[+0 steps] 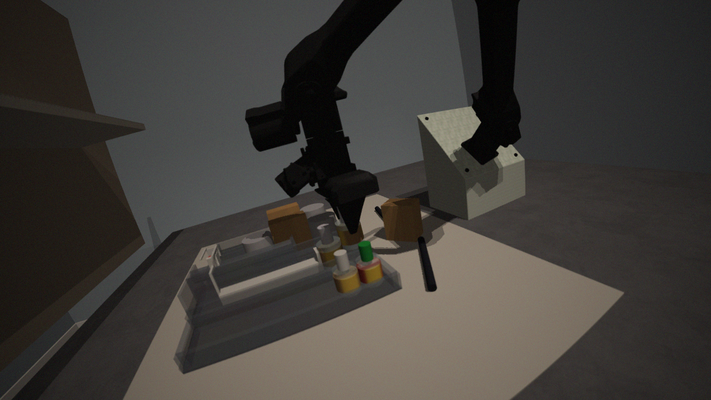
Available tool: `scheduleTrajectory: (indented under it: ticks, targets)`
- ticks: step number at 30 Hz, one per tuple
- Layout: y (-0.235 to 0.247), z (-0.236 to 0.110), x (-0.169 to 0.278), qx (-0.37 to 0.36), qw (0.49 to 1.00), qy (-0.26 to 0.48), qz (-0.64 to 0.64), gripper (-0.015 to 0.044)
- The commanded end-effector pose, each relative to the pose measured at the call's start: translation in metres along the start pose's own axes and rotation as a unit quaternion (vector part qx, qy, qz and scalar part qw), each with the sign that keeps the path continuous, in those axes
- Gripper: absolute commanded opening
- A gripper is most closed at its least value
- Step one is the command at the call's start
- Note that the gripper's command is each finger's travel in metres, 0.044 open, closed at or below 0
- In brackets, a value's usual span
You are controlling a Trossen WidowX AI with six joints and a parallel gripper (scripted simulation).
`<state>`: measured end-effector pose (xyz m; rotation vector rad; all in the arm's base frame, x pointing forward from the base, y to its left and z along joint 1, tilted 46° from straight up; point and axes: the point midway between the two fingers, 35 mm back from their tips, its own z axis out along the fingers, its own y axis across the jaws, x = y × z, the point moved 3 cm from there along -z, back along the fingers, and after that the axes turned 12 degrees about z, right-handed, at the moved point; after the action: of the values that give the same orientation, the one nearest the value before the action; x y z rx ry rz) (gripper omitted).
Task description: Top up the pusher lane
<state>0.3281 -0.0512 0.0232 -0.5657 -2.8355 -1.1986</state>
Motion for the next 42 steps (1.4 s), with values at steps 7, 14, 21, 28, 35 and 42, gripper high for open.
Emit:
scheduleTrajectory:
  ticks: [7,14,21,28,35,42]
  targets:
    - [0.0055,-0.0058,-0.0119,-0.005,1.0,-0.013,-0.011,0.0]
    - [0.0056,-0.0058,-0.0121,-0.005,1.0,-0.013,-0.011,0.0]
    - [0.0056,-0.0045,-0.0122,-0.005,1.0,-0.013,-0.011,0.0]
    - [0.0056,-0.0044,-0.0122,-0.005,1.0,-0.013,-0.011,0.0]
    - [0.0056,-0.0042,-0.0122,-0.005,1.0,-0.013,-0.011,0.0]
    - [0.0056,-0.003,-0.0122,-0.005,1.0,-0.013,-0.011,0.0]
